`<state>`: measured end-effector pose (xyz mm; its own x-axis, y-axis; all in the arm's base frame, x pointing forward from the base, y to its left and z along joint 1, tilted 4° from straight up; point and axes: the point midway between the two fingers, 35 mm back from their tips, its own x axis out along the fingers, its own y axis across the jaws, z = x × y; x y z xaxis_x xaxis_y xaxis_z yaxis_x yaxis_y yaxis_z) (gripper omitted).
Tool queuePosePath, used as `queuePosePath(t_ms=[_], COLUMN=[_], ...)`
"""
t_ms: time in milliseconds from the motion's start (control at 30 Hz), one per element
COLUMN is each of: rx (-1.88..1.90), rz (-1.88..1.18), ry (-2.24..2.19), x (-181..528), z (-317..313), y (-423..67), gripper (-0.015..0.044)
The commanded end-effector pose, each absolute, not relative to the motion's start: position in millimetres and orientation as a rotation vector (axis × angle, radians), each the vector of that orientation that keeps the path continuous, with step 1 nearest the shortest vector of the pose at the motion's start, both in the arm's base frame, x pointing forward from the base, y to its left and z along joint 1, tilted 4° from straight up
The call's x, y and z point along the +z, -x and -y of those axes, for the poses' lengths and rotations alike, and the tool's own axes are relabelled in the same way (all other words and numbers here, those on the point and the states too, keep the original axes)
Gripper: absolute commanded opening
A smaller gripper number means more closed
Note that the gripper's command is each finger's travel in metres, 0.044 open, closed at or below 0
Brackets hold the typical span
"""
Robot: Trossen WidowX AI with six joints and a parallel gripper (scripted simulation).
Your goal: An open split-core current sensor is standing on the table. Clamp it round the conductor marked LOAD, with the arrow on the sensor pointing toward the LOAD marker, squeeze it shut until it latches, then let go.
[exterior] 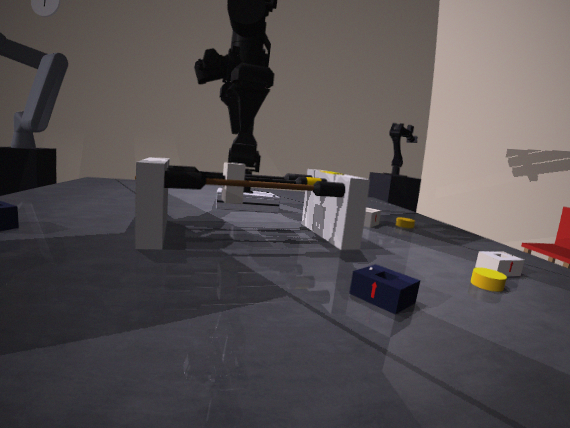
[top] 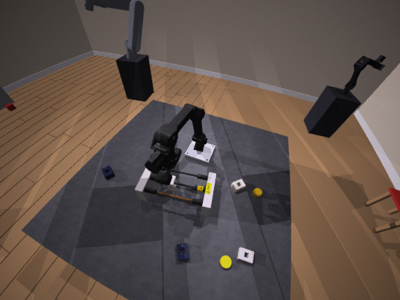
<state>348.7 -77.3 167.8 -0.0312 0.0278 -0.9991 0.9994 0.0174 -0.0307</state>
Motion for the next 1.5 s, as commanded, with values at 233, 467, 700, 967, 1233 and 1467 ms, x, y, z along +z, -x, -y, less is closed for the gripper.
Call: queuePosePath(t_ms=[233, 467, 700, 967, 1233, 1467], rx=[-1.212, -1.212, -1.195, -1.061, -0.864, -0.890], rz=[-1.259, -1.259, -1.199, -0.941, -0.660, -0.716], ry=[-1.202, -1.202, -0.972, -0.533, -0.297, -0.319], x=[168.0, 168.0, 166.7, 168.1, 171.3, 170.3], z=[77.6, 77.6, 43.3, -12.0, -37.7, -36.8], y=[-348.2, -348.2, -331.6, -284.6, -246.9, -251.5], gripper=[0.0440, 0.0440, 0.0440, 0.0440, 0.0440, 0.0440])
